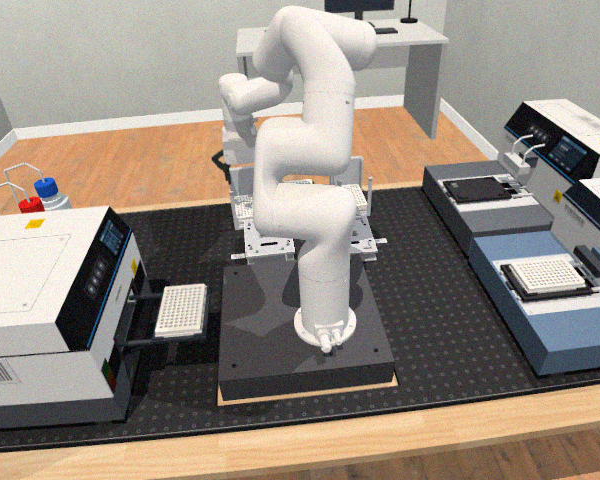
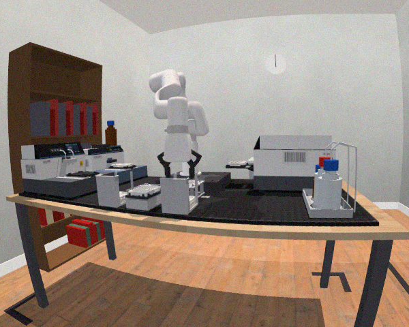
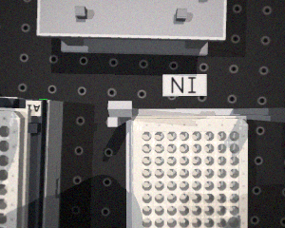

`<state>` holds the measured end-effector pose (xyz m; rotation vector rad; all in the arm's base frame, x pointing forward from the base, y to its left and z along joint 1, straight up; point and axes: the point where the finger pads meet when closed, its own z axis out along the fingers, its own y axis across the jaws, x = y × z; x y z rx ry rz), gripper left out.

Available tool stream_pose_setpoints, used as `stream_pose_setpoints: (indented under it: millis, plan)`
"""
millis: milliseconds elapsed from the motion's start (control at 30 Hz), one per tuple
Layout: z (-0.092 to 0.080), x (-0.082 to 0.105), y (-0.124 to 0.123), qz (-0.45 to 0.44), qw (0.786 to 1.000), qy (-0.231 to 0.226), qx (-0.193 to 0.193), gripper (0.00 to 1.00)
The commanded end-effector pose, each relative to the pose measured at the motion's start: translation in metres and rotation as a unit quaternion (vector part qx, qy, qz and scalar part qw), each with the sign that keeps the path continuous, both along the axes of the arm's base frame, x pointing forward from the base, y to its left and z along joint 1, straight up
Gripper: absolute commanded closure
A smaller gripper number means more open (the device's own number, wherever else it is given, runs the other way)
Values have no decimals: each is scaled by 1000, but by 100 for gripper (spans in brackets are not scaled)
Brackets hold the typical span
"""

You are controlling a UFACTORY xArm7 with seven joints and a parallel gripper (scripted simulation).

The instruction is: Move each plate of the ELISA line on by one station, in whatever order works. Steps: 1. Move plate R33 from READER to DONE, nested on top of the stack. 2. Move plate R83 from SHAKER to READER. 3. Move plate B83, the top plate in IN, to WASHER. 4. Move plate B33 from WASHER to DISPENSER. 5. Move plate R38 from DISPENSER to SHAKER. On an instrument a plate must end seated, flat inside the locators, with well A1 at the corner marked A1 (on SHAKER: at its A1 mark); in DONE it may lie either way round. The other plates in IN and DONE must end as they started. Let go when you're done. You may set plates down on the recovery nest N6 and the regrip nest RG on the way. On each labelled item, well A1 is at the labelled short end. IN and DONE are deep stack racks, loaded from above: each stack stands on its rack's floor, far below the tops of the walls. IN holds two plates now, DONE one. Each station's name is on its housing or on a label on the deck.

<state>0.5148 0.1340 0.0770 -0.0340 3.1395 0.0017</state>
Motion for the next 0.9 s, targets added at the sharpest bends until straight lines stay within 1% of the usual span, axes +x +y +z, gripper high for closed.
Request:
stream_pose_setpoints:
  millis: [0, 867]
  plan:
    - [-4, 1, 0, 0, 1000, -2, 0, 0]
    - [-33, 2, 1, 0, 1000, -2, 0, 0]
